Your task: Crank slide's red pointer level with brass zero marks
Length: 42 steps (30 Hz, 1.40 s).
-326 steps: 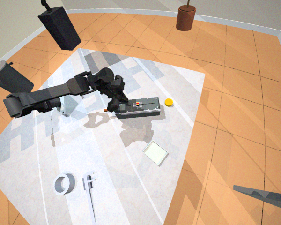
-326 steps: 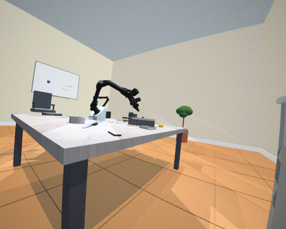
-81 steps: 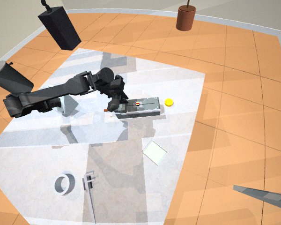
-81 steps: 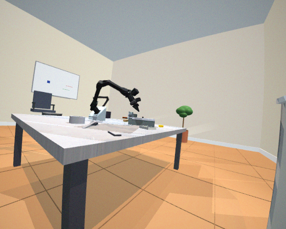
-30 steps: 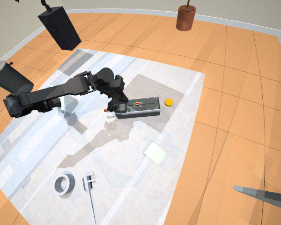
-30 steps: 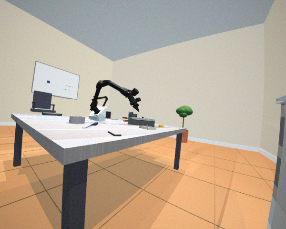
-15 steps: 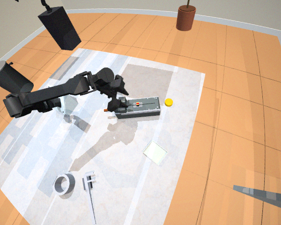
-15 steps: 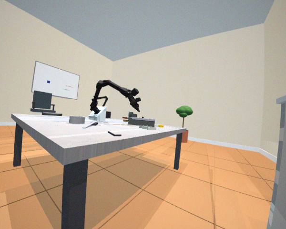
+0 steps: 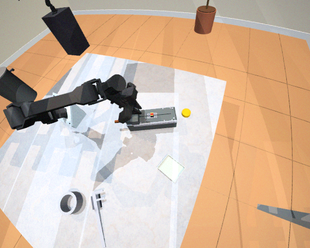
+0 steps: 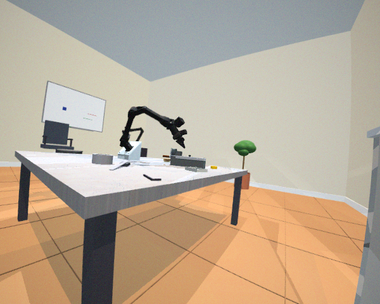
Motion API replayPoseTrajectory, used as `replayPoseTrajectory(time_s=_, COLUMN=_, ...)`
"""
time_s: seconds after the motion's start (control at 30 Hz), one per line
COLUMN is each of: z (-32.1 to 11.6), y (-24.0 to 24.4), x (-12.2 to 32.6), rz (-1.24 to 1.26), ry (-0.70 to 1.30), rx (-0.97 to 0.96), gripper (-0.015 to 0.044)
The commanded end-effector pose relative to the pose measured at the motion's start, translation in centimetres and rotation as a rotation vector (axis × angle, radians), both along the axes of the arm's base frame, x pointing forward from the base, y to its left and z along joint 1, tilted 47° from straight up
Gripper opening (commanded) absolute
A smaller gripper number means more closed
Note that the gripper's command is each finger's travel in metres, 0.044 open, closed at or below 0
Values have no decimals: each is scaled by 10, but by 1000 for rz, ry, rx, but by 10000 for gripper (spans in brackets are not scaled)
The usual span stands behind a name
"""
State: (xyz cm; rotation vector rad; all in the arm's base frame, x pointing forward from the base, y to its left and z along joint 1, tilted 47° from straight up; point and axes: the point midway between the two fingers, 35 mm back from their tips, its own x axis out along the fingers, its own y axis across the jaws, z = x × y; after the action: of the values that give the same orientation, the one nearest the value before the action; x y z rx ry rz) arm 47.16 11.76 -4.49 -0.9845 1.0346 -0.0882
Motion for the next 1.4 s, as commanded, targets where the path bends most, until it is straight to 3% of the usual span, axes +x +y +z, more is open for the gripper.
replayPoseTrajectory(time_s=0.0, z=0, y=0, x=0, rz=0, ry=0, rx=0, gripper=20)
replayPoseTrajectory(time_s=0.03, z=0, y=0, x=0, rz=0, ry=0, rx=0, gripper=0)
replayPoseTrajectory(time_s=0.7, z=0, y=0, x=0, rz=0, ry=0, rx=1, gripper=0)
replayPoseTrajectory(time_s=1.23, z=2, y=3, x=0, rz=0, ry=1, rx=1, gripper=420)
replayPoseTrajectory(time_s=1.37, z=19, y=22, x=2, rz=0, ry=1, rx=3, gripper=440)
